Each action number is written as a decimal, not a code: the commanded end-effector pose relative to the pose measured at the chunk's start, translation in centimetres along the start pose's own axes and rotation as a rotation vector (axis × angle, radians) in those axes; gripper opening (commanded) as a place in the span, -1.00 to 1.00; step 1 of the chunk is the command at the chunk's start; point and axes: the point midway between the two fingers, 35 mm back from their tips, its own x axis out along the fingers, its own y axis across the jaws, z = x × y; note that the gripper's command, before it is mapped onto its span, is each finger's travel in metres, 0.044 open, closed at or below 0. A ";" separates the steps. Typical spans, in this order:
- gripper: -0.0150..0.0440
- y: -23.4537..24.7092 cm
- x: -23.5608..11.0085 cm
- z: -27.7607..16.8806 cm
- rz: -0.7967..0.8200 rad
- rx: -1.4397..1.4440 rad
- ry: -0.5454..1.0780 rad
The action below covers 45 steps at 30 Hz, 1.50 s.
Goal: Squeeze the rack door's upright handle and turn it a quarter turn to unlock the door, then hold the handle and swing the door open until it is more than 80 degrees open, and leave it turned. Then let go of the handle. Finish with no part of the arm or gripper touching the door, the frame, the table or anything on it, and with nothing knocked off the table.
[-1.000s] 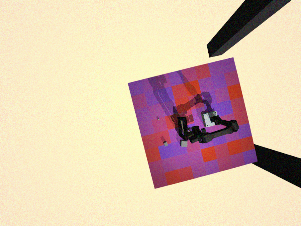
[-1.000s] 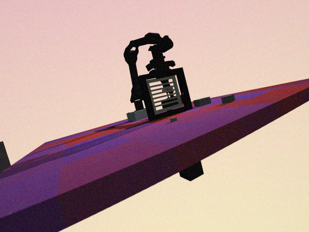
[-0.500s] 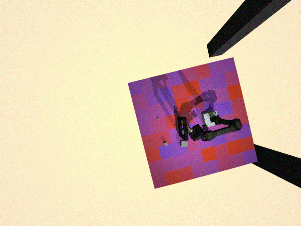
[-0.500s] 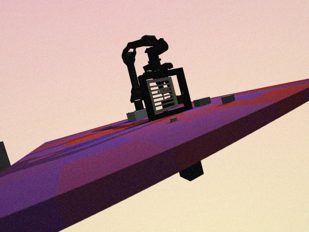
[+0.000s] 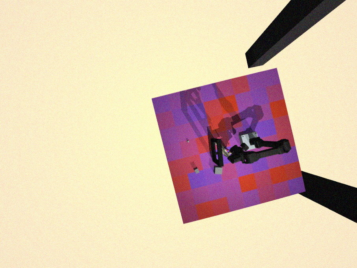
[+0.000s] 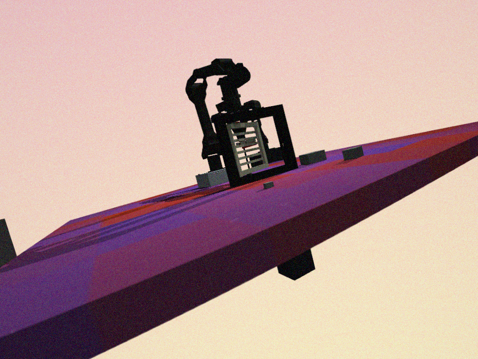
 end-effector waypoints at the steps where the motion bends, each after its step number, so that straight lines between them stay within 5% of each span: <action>1: -0.41 -0.5 0.0 0.2 0.008 -0.072 -0.007; 45: -0.41 -7.9 0.0 4.5 -0.002 -0.654 -0.011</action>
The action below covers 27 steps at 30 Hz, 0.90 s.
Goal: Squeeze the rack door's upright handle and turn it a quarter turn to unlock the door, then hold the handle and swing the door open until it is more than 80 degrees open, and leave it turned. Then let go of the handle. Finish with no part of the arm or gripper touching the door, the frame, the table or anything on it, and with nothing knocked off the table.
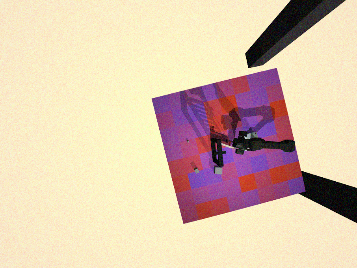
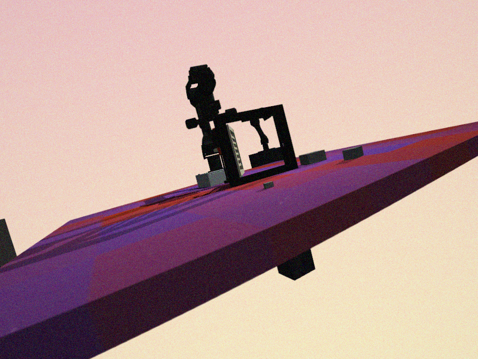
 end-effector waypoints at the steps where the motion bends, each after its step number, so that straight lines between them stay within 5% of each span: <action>1: -0.41 -0.5 0.0 0.2 0.001 -0.061 -0.006; 27: -0.41 -5.1 0.0 2.0 -0.004 -0.392 -0.007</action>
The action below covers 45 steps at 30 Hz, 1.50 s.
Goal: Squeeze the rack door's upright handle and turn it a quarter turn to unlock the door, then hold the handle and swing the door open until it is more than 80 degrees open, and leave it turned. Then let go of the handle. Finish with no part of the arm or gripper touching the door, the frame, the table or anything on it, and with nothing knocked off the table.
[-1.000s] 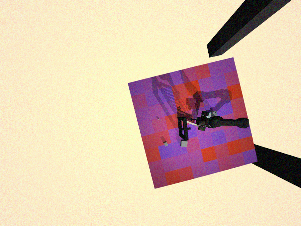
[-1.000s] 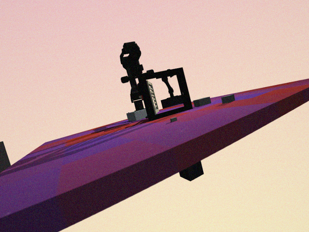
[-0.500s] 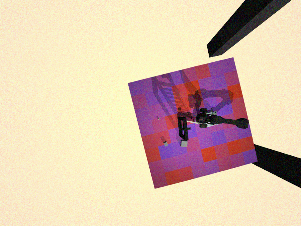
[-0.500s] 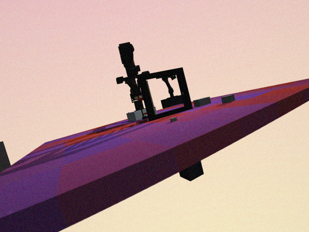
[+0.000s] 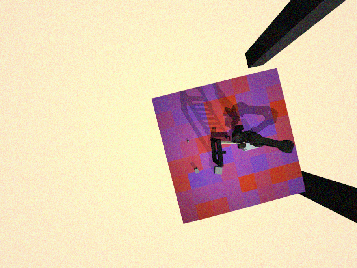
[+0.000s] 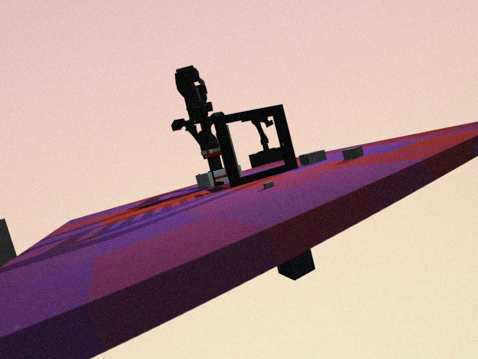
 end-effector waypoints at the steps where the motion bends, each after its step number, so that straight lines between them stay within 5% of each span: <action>1: -0.41 -0.6 0.0 0.2 0.001 -0.063 -0.001; 19: -0.41 -1.5 0.0 0.3 0.000 -0.124 -0.001; 29: 0.48 -1.5 0.0 0.3 0.000 -0.124 -0.001; 45: 0.51 -1.6 -1.6 0.5 0.000 -0.124 -0.001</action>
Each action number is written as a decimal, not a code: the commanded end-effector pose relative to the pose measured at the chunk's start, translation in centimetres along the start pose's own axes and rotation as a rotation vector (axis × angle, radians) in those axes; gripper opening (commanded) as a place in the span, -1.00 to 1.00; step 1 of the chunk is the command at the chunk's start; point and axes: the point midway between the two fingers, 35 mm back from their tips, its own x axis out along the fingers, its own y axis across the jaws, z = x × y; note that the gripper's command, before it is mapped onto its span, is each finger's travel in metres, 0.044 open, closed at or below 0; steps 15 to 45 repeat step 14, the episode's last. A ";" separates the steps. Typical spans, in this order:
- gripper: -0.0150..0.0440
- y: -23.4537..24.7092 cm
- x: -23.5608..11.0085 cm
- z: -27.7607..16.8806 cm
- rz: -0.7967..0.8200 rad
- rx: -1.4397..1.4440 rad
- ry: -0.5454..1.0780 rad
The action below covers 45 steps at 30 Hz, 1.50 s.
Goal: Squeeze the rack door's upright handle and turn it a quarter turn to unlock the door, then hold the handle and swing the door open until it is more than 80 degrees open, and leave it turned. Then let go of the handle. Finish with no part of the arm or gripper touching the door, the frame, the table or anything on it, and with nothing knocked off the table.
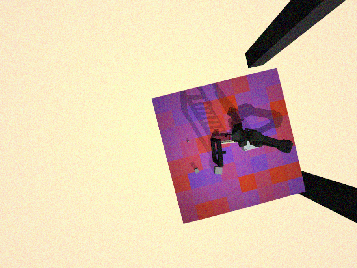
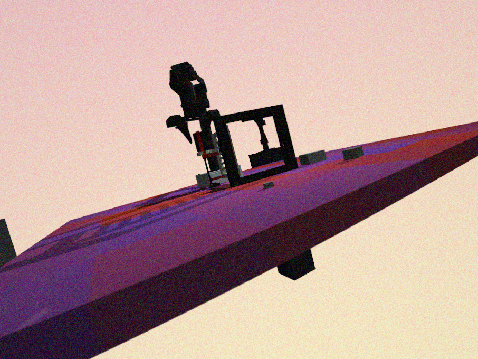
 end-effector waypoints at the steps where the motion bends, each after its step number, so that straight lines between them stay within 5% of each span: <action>1: 0.51 0.0 -0.4 0.1 0.003 -0.003 -0.001; 45: 0.51 0.0 -1.9 0.1 0.002 -0.003 -0.001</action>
